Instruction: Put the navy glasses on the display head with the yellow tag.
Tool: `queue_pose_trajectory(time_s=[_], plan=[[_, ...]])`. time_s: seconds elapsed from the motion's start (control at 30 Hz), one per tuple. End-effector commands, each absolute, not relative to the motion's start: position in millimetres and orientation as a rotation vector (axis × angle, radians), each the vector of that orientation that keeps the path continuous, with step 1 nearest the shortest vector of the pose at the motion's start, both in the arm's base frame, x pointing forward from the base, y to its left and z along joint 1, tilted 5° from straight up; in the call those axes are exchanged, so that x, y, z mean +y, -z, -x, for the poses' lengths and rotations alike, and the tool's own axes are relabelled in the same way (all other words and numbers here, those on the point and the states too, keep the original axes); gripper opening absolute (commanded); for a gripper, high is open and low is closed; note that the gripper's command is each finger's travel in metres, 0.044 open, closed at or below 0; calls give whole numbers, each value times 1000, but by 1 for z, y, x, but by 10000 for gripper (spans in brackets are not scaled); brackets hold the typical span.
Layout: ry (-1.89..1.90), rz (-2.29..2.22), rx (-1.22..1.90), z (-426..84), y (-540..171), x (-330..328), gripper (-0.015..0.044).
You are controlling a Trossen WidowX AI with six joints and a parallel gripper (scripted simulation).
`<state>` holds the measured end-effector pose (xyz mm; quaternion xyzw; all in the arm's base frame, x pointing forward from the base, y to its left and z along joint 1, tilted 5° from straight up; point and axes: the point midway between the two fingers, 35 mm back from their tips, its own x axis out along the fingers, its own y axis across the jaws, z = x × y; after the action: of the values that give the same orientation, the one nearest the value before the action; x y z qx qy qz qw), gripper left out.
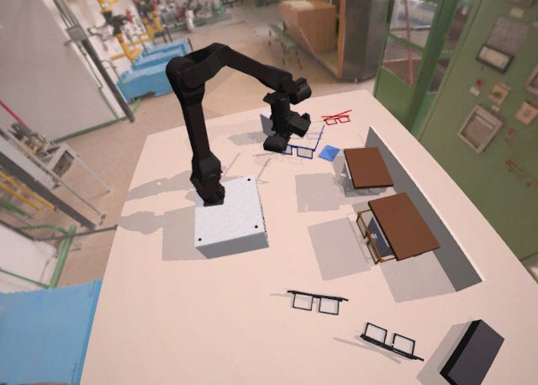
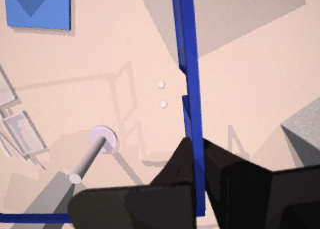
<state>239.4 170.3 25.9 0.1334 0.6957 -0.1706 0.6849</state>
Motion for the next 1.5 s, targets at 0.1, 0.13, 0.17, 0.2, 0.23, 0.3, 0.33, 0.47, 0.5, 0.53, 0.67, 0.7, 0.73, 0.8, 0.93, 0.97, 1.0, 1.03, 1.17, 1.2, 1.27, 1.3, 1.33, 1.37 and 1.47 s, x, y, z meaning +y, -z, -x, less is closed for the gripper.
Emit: queue_pose_trajectory(time_s=[0.1,0.13,0.17,0.2,0.23,0.3,0.33,0.47,0.5,0.53,0.67,0.7,0.73,0.8,0.93,0.97,1.0,1.03,1.17,1.2,1.27,1.3,1.33,1.37,1.47], plan=[[257,-176,1569,-252,-30,139,0],[241,-160,1571,-253,-30,135,0],[225,-144,1573,-254,-30,131,0],[209,-127,1574,-255,-30,127,0],[193,-111,1576,-257,-30,122,0],[161,-78,1578,-259,-31,114,0],[145,-62,1580,-259,-31,110,0],[82,4,1584,-262,-32,93,0],[66,21,1584,-263,-32,89,0],[50,37,1585,-263,-32,84,0],[-13,103,1587,-265,-33,67,0],[-29,120,1587,-265,-33,63,0],[-45,136,1587,-265,-33,59,0],[-77,169,1587,-265,-33,51,0],[-140,235,1586,-264,-34,34,0],[-156,252,1586,-264,-34,30,0],[-172,268,1585,-264,-34,26,0],[-182,279,1585,-263,-34,23,0],[-196,293,1584,-263,-34,20,0],[-196,293,1584,-263,-34,20,0],[-196,293,1584,-263,-32,20,0],[-196,293,1584,-263,-32,20,0],[-196,293,1584,-263,-31,20,0],[-196,293,1584,-264,-30,20,0],[-196,293,1584,-264,-27,20,0]])
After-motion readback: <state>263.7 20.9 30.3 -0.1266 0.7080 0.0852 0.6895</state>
